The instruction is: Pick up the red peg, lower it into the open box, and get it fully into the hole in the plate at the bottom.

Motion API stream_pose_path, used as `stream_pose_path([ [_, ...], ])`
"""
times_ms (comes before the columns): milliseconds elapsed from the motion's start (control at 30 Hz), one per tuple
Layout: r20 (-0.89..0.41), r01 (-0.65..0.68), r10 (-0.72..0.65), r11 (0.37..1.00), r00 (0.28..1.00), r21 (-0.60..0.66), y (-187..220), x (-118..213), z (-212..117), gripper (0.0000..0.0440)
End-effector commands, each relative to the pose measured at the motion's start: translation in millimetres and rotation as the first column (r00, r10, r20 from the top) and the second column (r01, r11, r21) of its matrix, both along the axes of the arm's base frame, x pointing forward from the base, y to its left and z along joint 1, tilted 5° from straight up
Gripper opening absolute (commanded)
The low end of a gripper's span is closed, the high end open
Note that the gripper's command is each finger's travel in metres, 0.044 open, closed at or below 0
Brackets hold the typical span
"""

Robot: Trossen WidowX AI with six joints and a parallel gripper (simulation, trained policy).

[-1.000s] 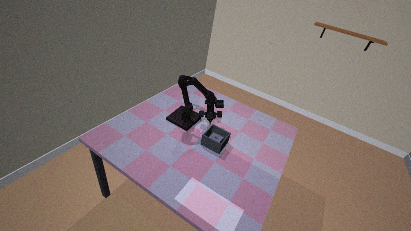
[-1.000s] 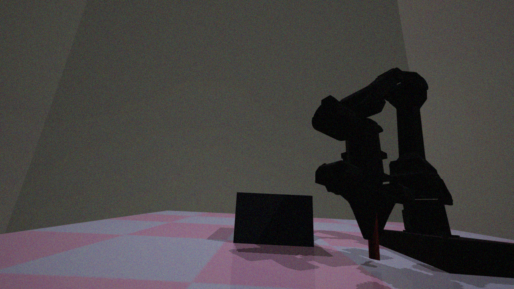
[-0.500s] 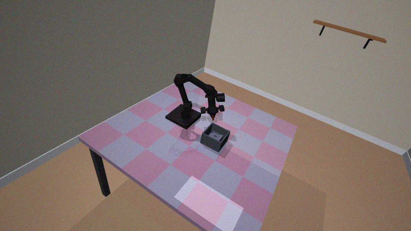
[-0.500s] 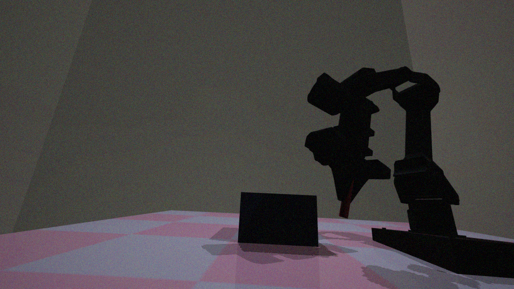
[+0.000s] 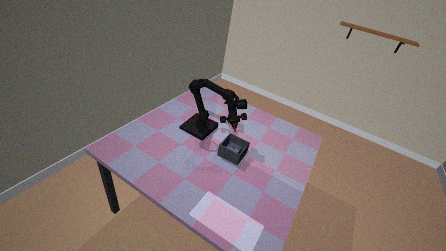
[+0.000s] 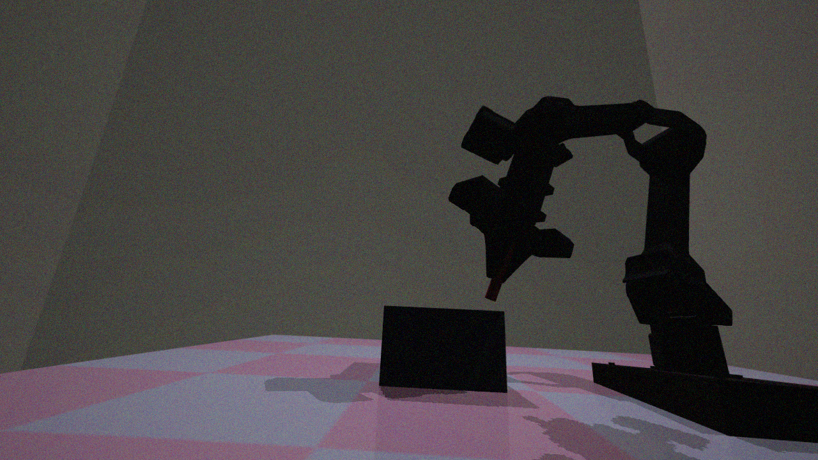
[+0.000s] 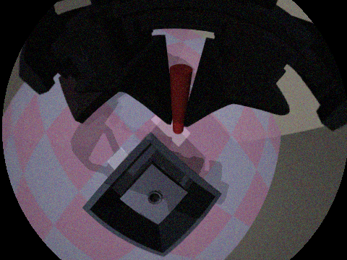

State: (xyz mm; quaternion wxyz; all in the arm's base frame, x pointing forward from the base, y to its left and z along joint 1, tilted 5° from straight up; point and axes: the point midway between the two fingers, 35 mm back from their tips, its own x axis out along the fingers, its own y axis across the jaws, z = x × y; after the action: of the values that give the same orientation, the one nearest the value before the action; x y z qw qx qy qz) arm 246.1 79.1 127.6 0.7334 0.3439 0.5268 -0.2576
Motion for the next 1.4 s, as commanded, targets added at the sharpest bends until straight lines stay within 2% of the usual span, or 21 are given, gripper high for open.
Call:
stream_pose_path([
  [0, 0.014, 0.020, -0.019, 1.000, 1.000, -0.011, -10.5, 10.7, 5.6, 0.0000],
  [633, 0.035, 0.154, -0.153, 0.988, 0.988, -0.028, -69.2, 52.4, 2.1, 0.0001],
  [1267, -0.047, 0.200, -0.200, 0.980, 0.979, -0.013, -96.7, 72.4, -35.3, 0.0013],
  [1367, -0.067, 0.193, -0.194, 0.981, 0.979, -0.020, -99.0, 74.2, -44.0, 0.0048],
])
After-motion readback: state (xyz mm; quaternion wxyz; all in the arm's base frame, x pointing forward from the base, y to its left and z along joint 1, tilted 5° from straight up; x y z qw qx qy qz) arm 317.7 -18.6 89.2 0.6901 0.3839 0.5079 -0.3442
